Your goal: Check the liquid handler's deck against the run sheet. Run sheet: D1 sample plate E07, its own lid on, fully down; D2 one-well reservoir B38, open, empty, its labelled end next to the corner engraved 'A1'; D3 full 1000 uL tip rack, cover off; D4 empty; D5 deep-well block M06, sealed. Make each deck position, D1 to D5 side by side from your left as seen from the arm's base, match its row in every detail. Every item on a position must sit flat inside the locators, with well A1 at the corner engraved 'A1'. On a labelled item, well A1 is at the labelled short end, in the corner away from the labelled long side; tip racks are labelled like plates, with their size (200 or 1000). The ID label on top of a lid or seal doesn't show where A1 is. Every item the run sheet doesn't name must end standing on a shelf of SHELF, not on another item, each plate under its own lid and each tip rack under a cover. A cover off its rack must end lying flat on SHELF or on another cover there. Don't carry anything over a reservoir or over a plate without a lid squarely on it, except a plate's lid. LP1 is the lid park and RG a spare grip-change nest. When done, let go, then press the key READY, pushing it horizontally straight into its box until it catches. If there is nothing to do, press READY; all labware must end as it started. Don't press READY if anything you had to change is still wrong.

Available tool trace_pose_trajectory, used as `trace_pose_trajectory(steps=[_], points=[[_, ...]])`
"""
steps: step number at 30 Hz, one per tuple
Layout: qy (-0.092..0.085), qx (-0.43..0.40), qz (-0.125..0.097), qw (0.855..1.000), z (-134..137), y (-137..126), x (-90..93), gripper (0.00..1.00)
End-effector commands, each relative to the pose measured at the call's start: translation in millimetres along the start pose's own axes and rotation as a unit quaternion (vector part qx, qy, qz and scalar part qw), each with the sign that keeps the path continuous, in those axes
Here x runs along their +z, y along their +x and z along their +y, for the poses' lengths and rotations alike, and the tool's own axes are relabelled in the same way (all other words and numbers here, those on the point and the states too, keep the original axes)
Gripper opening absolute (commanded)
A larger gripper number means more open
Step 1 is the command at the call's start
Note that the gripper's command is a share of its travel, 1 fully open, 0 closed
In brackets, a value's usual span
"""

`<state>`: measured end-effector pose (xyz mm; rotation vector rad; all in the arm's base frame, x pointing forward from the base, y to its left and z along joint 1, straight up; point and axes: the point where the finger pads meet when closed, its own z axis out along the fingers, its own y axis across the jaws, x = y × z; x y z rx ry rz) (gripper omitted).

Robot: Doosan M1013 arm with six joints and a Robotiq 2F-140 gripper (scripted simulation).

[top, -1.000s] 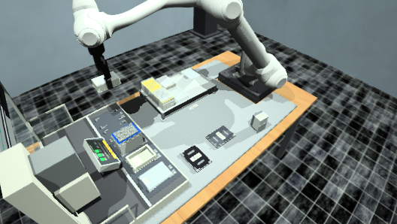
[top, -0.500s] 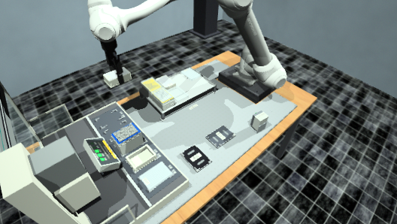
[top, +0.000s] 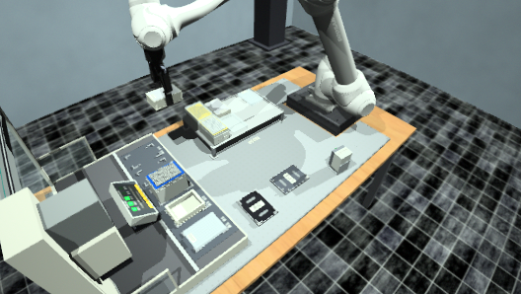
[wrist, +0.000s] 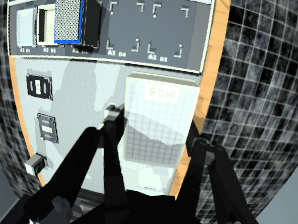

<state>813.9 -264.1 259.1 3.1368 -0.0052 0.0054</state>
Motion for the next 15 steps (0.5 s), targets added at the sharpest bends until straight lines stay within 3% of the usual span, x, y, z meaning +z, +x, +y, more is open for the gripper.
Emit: trace_pose_trajectory(steps=[1, 6, 15], points=[[0.0, 0.0, 0.001, 1.0, 0.0, 0.2, -1.3, 0.1], [0.0, 0.0, 0.001, 1.0, 0.0, 0.2, -1.3, 0.1], [0.0, 0.0, 0.001, 1.0, 0.0, 35.2, -1.5, 0.1]])
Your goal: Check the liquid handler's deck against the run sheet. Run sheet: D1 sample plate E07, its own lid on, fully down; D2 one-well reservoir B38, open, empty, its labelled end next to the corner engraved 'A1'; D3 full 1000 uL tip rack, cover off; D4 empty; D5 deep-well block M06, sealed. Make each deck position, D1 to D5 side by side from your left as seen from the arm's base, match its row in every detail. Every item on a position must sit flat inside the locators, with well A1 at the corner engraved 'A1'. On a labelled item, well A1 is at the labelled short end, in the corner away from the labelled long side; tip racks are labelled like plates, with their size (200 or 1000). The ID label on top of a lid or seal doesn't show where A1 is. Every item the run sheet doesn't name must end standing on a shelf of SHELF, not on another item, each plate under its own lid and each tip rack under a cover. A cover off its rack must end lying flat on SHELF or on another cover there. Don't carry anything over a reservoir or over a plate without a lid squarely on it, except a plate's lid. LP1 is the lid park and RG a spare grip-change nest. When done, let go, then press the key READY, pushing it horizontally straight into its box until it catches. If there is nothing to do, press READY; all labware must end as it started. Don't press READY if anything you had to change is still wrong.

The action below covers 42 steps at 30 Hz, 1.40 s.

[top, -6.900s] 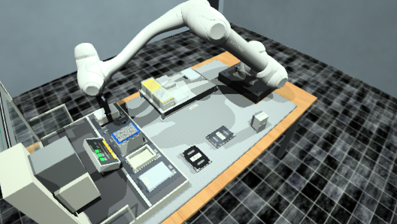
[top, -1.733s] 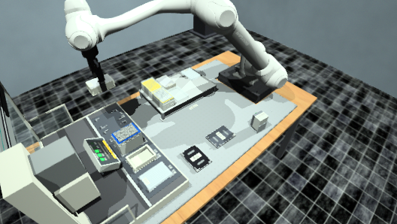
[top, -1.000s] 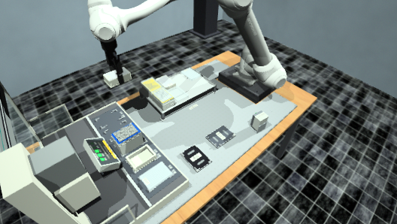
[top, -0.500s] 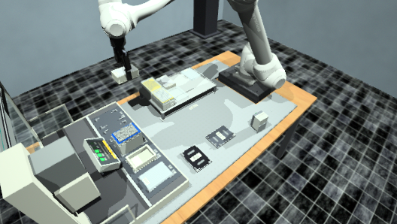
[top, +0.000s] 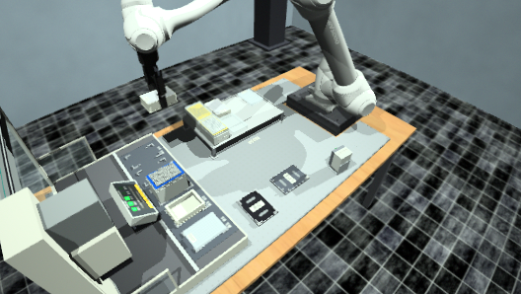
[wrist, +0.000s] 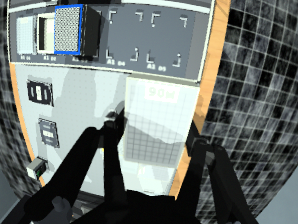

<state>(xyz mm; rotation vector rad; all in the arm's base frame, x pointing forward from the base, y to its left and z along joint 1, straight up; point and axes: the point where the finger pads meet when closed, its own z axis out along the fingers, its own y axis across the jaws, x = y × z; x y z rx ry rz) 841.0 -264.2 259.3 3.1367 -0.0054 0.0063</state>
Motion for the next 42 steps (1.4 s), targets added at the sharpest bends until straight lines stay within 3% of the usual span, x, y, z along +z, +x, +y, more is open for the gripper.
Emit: trace_pose_trajectory(steps=[1, 28, 42], points=[[0.0, 0.0, 0.001, 1.0, 0.0, 13.0, -1.3, 0.1], [0.0, 0.0, 0.001, 1.0, 0.0, 137.9, -1.6, 0.1], [0.0, 0.0, 0.001, 1.0, 0.0, 138.1, -1.6, 0.1]])
